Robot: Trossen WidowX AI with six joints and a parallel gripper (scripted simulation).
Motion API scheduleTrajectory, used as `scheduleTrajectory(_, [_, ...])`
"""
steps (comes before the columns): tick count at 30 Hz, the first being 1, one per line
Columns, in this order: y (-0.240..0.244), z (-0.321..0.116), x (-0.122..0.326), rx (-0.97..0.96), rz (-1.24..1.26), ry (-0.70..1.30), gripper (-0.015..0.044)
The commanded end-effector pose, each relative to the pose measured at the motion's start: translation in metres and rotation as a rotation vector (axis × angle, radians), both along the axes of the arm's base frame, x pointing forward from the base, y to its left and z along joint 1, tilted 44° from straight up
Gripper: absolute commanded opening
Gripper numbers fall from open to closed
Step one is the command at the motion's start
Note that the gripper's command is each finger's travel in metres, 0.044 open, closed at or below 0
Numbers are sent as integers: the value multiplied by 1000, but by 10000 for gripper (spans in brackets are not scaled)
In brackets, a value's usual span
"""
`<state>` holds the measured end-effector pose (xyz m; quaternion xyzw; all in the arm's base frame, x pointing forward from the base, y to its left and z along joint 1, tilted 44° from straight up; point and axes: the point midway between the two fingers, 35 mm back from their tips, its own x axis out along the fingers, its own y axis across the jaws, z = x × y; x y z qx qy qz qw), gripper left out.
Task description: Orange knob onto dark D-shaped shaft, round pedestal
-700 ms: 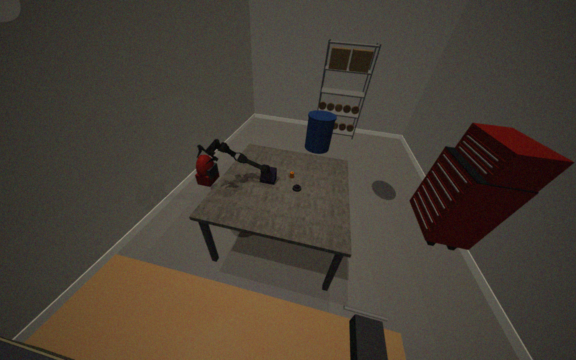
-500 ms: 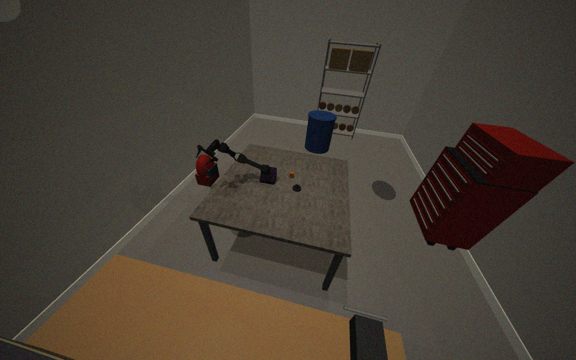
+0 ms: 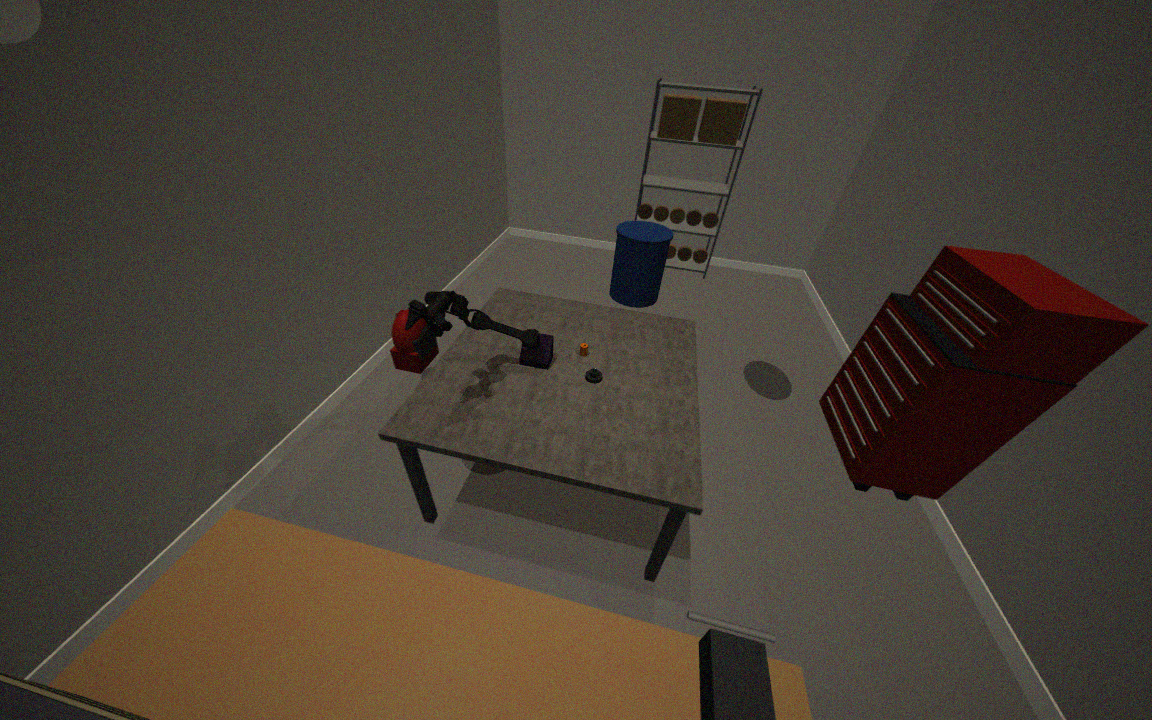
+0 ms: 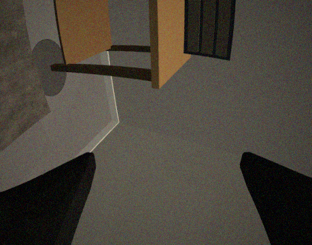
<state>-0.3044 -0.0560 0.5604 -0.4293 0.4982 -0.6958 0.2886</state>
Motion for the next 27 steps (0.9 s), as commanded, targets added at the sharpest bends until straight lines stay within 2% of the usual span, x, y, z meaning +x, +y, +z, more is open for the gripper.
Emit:
scheduleTrajectory(1, [-26, 34, 60, 40, 7, 259, 440])
scheduleTrajectory(12, [-65, 79, 227, 65, 18, 880, 440])
scheduleTrajectory(20, [-73, 78, 342, 48, -2, 1311, 440])
scheduleTrajectory(27, [-67, 54, 442, -47, -61, 1697, 440])
